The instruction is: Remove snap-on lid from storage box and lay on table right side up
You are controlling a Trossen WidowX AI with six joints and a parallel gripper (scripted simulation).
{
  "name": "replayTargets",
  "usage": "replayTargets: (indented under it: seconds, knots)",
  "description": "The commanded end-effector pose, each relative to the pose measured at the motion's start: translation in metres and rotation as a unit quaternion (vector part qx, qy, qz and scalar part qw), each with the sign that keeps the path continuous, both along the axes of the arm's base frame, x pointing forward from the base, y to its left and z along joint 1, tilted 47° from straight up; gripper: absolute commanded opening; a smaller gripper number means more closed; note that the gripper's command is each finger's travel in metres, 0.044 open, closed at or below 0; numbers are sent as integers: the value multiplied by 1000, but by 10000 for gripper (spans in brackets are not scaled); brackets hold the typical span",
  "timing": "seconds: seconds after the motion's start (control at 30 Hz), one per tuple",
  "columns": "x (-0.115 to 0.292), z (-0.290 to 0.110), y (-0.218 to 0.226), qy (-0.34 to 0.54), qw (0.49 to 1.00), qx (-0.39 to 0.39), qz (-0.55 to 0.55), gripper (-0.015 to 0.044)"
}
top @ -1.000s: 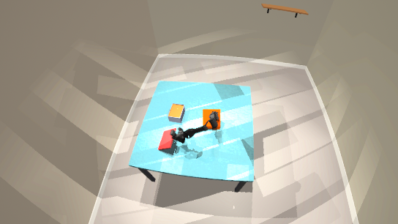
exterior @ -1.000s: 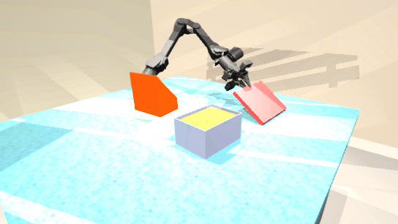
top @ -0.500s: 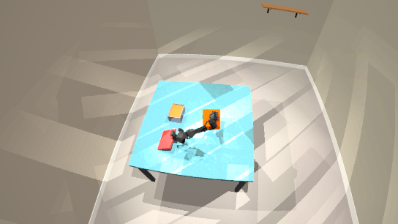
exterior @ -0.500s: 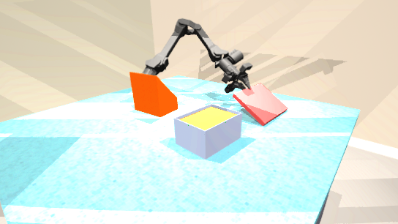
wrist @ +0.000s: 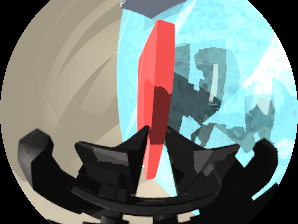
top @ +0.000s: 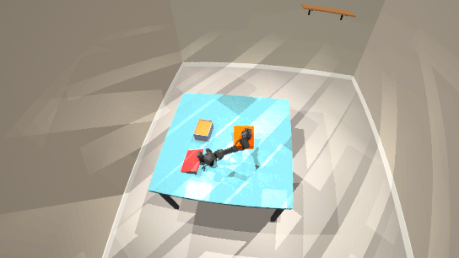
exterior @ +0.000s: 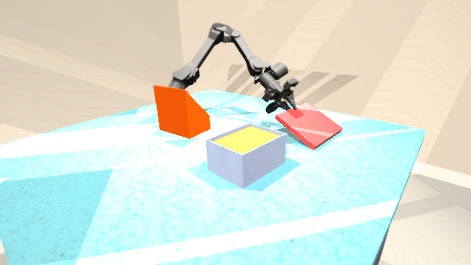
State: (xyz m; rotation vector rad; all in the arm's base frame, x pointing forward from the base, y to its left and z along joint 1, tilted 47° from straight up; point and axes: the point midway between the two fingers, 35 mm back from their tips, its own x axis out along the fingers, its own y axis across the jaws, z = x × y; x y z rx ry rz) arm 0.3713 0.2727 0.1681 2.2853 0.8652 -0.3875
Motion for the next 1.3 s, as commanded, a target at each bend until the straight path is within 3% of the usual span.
replayTargets:
  seconds: [0.0,0.53,0.57,0.87,0.93,1.13,1.27]
  knots:
    - [-3,-20,7,21,1000,-7,7,0]
    - [-4,-27,14,21,1000,-7,7,0]
    - [-2,-11,10,6,1000,-2,3,26]
    - [-1,-8,10,21,1000,-7,7,263]
    - [-1,-8,10,21,1000,-7,7,275]
    - [-13,-10,10,21,1000,-7,7,433]
    - [-21,-10,10,21,1000,-7,7,440]
